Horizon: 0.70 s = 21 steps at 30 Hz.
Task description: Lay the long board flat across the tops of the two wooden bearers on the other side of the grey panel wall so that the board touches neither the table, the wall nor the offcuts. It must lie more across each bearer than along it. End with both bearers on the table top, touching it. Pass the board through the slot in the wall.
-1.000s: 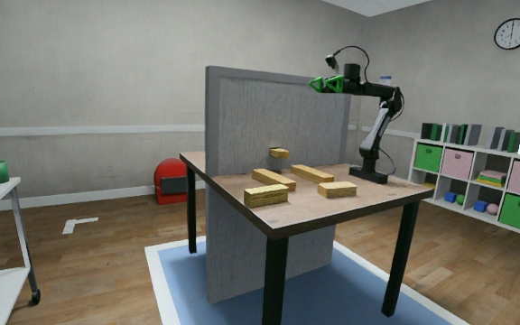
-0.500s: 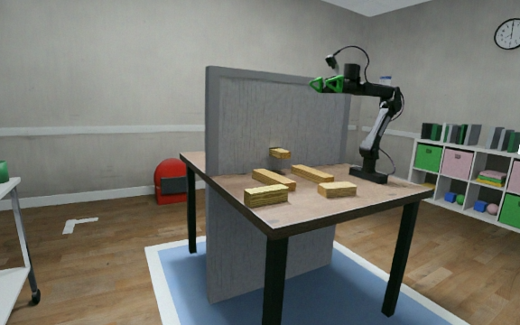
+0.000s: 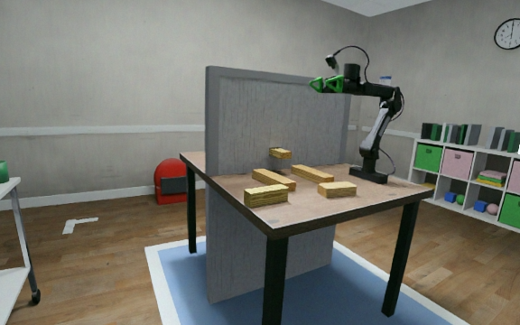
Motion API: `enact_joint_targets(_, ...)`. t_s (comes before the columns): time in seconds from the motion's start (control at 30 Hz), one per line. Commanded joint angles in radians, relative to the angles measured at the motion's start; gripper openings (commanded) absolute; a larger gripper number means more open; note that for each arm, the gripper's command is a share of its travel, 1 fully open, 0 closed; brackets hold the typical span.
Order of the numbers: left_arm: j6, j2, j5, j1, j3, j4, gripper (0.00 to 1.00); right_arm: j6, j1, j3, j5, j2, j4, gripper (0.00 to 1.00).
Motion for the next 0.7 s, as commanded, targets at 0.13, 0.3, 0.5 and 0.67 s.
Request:
enact_joint_targets(0.13,-0.008,-0.011,-0.003,0.004,0.044,0.019,1.00,0.011,0.009,0.049,-0.025,-0.046,0.051,0.00)
enact_joint_targets(0.3,-0.008,-0.011,-0.003,0.004,0.044,0.019,1.00,0.010,0.003,0.048,-0.024,-0.046,0.051,0.00)
enact_joint_targets(0.5,-0.008,-0.011,-0.003,0.004,0.044,0.019,1.00,0.002,0.002,0.042,-0.024,-0.047,0.056,0.00)
enact_joint_targets(0.67,-0.008,-0.011,-0.003,0.004,0.044,0.019,1.00,0.012,0.015,0.005,-0.025,-0.044,0.061,0.00)
